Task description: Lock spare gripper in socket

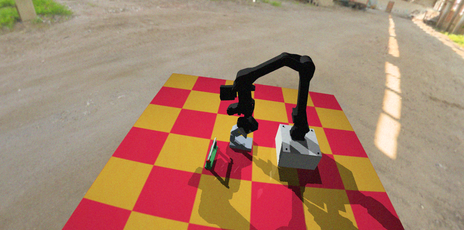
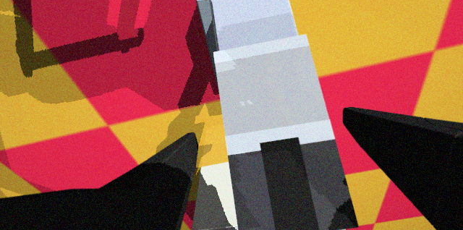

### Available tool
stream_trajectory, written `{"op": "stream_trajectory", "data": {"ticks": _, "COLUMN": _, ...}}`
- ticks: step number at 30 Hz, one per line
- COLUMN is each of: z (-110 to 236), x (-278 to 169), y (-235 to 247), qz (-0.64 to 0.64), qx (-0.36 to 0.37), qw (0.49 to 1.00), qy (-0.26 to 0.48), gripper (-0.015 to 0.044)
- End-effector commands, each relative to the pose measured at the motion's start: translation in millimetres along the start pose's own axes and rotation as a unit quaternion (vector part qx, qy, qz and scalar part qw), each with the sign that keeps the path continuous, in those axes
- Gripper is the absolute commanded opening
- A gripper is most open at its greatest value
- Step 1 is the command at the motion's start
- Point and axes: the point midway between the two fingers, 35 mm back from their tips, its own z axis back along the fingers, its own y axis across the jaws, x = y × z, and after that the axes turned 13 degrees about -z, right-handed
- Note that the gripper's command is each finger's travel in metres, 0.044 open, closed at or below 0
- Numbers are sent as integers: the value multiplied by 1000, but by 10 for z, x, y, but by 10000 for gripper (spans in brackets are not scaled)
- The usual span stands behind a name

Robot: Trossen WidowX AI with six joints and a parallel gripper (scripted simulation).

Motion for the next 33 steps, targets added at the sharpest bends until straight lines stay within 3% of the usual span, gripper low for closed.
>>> {"op": "stream_trajectory", "data": {"ticks": 1, "z": 33, "x": -75, "y": -18, "qz": 0, "qx": -1, "qw": 1000, "qy": 2, "gripper": 440}}
{"op": "stream_trajectory", "data": {"ticks": 33, "z": 476, "x": -526, "y": -120, "qz": 2, "qx": 4, "qw": 1000, "qy": -17, "gripper": 440}}
